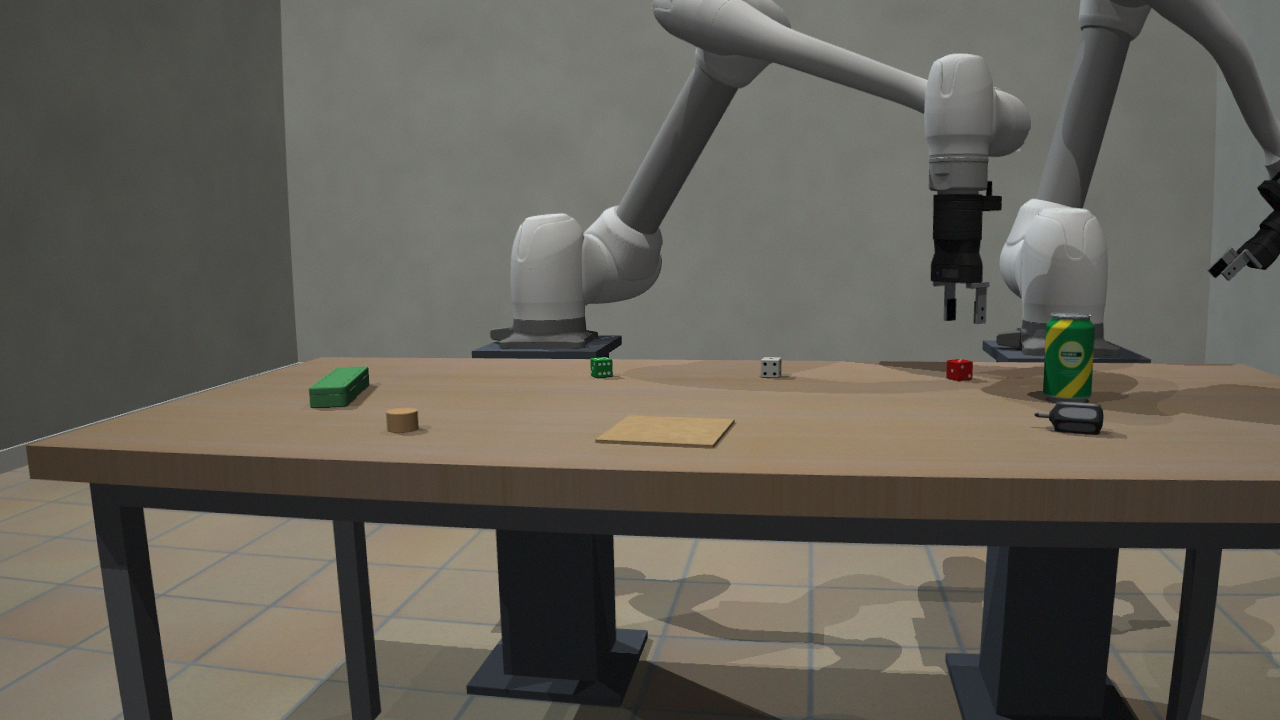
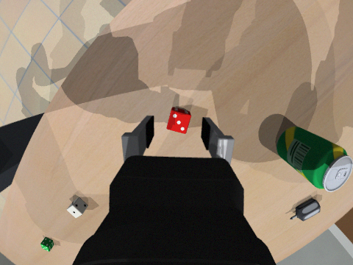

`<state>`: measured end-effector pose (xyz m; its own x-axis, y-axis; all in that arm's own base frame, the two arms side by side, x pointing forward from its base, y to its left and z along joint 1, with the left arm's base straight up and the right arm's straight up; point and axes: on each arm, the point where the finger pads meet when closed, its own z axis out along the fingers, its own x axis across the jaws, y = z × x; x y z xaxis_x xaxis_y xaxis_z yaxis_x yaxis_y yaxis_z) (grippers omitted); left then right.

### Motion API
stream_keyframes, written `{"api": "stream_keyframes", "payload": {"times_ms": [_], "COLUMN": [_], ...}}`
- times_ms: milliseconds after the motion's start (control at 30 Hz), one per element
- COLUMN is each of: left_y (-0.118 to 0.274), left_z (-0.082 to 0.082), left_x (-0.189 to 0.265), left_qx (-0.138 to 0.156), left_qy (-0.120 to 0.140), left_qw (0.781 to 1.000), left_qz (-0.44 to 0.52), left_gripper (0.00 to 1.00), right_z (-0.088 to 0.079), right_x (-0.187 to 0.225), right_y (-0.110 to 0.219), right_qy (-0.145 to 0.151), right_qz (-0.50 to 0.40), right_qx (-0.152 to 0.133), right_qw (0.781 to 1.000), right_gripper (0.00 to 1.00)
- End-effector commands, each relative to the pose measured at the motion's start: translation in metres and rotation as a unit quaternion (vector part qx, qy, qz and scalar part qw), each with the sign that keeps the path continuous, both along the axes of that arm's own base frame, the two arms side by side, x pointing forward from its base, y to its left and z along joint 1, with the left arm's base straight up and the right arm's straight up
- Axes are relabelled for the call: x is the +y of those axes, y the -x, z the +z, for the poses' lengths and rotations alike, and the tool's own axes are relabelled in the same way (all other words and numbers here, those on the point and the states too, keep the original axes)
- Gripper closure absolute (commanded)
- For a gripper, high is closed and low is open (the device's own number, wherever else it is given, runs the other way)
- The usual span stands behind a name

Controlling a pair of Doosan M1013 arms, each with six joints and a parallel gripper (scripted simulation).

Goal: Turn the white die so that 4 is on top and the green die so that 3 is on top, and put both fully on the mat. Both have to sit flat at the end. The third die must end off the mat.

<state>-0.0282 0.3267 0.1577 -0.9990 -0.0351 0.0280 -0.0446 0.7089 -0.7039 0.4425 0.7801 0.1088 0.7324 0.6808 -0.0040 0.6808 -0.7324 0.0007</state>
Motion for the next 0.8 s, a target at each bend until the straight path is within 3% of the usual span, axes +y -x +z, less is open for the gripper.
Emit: {"api": "stream_keyframes", "payload": {"times_ms": [0,200,767], "left_y": [0.004,0.004,0.004], "left_z": [0.001,0.001,0.001], "left_x": [-0.004,-0.004,-0.004], "left_qx": [0.005,0.005,0.005], "left_qy": [0.002,0.002,0.002], "left_qw": [1.0,1.0,1.0], "left_qz": [0.0,0.0,0.0], "left_gripper": [0.0,0.0,0.0], "right_z": [0.031,0.051,0.052], "right_x": [0.003,0.003,-0.004], "right_y": [0.0,0.0,-0.001], "right_qy": [-0.002,-0.002,-0.002], "right_qz": [-0.002,-0.002,-0.011], "right_qx": [-0.001,-0.001,-0.001], "right_qw": [1.0,1.0,1.0], "right_gripper": [0.0,0.0,0.0]}}
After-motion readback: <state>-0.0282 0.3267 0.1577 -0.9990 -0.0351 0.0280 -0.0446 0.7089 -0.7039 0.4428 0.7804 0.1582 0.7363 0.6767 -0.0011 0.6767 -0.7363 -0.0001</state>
